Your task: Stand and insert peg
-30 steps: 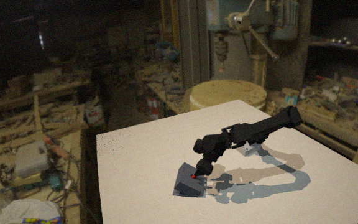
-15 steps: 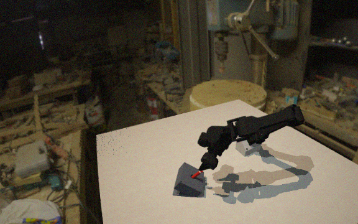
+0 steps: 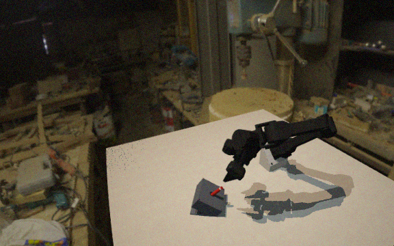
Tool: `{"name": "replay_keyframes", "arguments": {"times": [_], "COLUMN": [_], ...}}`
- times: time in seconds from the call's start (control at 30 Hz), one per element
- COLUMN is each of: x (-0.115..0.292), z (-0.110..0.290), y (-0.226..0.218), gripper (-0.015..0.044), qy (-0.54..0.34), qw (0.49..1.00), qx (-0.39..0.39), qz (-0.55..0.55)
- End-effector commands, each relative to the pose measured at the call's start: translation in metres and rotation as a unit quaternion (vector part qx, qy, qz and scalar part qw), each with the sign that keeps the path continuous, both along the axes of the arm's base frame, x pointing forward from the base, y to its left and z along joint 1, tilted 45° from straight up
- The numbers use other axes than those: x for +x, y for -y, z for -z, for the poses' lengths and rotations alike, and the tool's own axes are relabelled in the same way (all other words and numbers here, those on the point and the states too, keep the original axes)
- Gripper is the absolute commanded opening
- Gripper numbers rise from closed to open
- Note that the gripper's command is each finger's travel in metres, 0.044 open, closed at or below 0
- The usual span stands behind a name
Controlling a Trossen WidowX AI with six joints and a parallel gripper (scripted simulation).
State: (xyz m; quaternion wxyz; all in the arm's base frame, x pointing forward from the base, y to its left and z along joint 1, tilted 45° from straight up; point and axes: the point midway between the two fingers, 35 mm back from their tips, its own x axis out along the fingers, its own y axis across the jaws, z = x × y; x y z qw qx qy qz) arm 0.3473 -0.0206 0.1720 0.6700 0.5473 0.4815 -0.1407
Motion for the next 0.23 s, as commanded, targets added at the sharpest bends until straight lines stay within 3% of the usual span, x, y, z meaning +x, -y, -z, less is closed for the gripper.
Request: {"name": "replay_keyframes", "arguments": {"times": [0.0,0.2], "x": [-0.0008,-0.0008], "z": [-0.0049,-0.0049], "y": [0.0005,0.0005], "gripper": [0.044,0.044], "qy": [0.004,0.004], "qw": [1.0,1.0], "qx": [-0.001,-0.001], "qz": [-0.004,-0.004]}}
